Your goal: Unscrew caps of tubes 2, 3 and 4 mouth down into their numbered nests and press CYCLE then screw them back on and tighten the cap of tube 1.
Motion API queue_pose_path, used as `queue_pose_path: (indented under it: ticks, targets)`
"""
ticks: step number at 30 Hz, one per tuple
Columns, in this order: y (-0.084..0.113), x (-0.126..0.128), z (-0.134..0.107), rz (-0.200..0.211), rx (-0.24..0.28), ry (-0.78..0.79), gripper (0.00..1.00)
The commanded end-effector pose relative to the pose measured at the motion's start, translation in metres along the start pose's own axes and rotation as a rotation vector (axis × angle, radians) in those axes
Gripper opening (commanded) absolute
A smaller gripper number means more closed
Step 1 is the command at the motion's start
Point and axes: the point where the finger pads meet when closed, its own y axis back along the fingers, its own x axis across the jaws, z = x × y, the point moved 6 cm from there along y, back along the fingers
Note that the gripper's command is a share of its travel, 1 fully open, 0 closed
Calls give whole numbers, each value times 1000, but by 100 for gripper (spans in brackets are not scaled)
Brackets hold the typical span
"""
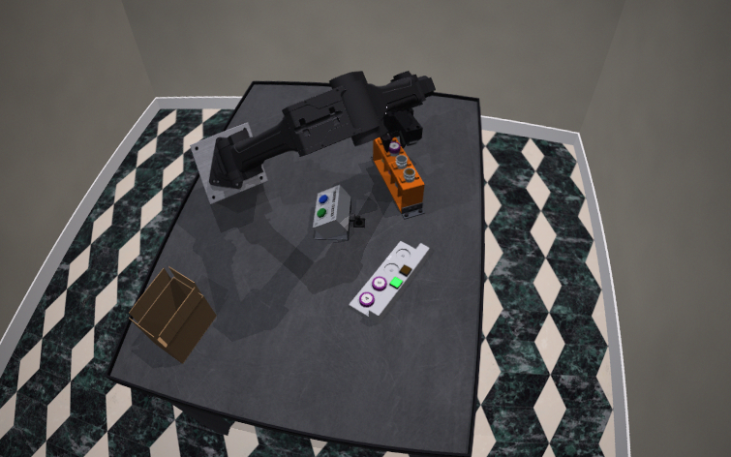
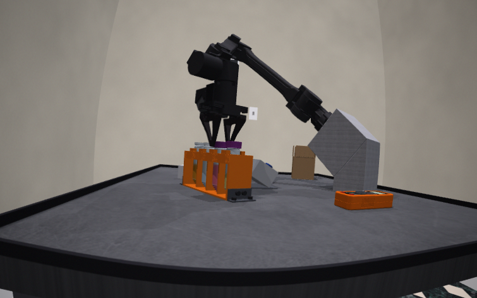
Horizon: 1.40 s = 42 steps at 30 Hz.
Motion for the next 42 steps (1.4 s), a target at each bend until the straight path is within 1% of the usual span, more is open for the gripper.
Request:
queue_pose_path:
  ticks: [1,5,6,7,9,10,11,12,14,16,17,18,19,20,21,22,23,24,25,26,27,28,29,31,32,33,34,35,36,37,38,39,40,41,42]
  targets:
    - [5,7,1,13,4,-26,49]
    - [5,7,1,13,4,-26,49]
    - [5,7,-3,6,4,83,49]
    - [5,7,-3,7,4,166,49]
    - [5,11,-3,23,3,314,49]
    - [6,10,-2,25,3,384,49]
    - [5,7,1,14,1,390,49]
    - [7,7,0,25,2,473,49]
    - [7,7,0,25,2,473,49]
    - [7,7,0,23,0,630,49]
    - [5,7,1,14,-1,640,49]
    - [7,7,0,24,-1,718,49]
    - [5,7,1,14,-1,723,49]
    - [7,7,0,25,-2,805,49]
    - [5,7,1,14,-2,807,49]
    - [7,7,0,25,-3,892,49]
    - [5,7,1,14,-3,890,49]
    - [7,7,0,25,-4,977,49]
    - [5,7,1,14,-3,973,49]
    - [7,7,0,25,-5,1060,49]
    - [5,7,1,14,-4,1057,49]
    - [7,7,0,25,-6,1144,49]
    - [5,7,1,14,-4,1140,49]
    - [5,7,1,14,-4,1140,49]
    - [6,7,1,25,-7,1227,49]
    - [7,7,0,25,-8,1310,49]
    - [6,7,1,25,-8,1310,49]
    - [7,7,0,25,-9,1394,49]
    - [6,7,1,25,-9,1393,49]
    - [7,7,0,25,-10,1477,49]
    - [6,7,1,25,-10,1477,49]
    - [7,7,0,25,-11,1560,49]
    - [6,7,1,24,-11,1560,49]
    - [7,7,0,25,-13,1644,49]
    - [6,7,1,24,-12,1643,49]
